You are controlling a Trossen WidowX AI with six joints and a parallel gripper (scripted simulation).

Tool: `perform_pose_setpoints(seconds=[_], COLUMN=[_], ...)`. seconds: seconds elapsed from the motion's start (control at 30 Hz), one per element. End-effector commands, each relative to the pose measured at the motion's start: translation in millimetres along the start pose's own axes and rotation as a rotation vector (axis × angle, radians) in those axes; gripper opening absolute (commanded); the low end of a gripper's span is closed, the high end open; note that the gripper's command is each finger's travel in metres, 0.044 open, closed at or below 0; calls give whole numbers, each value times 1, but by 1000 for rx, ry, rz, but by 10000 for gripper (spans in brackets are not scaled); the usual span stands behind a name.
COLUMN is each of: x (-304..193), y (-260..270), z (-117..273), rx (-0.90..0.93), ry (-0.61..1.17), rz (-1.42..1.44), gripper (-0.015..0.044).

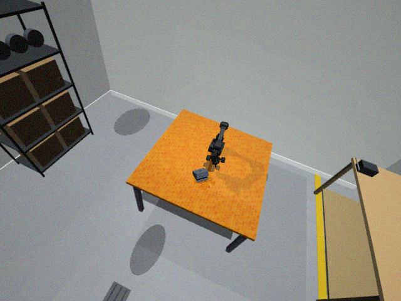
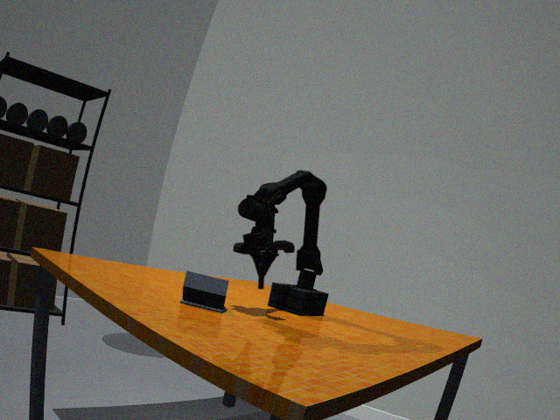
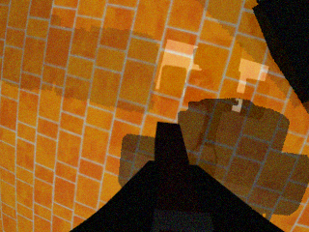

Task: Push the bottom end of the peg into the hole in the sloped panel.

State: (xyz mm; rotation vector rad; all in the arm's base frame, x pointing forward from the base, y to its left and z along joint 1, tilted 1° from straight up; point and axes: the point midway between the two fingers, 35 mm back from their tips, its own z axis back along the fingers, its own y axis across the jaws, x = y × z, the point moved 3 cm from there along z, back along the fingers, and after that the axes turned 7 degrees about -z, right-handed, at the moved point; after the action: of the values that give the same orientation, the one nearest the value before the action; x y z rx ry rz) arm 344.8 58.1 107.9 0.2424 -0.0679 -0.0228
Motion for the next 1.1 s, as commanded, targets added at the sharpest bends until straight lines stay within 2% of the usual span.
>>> perform_pose_setpoints(seconds=[0.0, 1.07], x=[3, 19], y=[-5, -47], z=[1, 16], rx=[14, 107], ry=[-8, -70], rz=[-30, -257], gripper=[0, 0])
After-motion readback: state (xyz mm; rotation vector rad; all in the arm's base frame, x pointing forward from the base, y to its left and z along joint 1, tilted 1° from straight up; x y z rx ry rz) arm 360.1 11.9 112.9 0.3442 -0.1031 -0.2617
